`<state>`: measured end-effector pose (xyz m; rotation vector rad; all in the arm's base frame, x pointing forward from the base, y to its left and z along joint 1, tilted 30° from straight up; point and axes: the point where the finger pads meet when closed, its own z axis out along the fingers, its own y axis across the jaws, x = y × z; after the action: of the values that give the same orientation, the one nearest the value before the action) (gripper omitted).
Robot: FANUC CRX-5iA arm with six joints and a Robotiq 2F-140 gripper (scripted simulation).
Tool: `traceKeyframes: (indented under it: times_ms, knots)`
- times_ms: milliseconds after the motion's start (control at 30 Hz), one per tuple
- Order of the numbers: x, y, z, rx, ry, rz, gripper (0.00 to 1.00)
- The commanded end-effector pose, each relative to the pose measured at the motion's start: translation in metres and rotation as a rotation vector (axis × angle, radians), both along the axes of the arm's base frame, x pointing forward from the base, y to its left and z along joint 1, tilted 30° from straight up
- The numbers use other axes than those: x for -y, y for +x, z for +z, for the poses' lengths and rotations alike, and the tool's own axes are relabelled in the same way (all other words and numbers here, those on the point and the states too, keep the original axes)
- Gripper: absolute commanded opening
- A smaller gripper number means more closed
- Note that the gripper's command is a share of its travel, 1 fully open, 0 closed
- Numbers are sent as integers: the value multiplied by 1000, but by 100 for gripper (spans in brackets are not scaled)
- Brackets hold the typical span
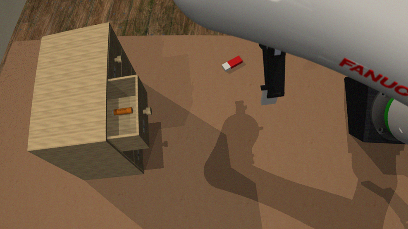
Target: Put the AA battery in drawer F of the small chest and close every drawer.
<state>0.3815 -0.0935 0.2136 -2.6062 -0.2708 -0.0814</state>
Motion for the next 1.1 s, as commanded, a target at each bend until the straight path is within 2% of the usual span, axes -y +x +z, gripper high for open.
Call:
traceKeyframes:
  times_ms: [0,400,600,867,933,1067]
  knots:
    - [0,1,0,8,2,-5,100]
    - [-8,12,-9,121,29,-70,100]
    - [-17,25,-19,262,64,-150,100]
    - [-34,50,-37,514,126,-295,100]
    - [-34,50,-37,514,126,-295,100]
    - [-42,61,-46,634,155,-365,100]
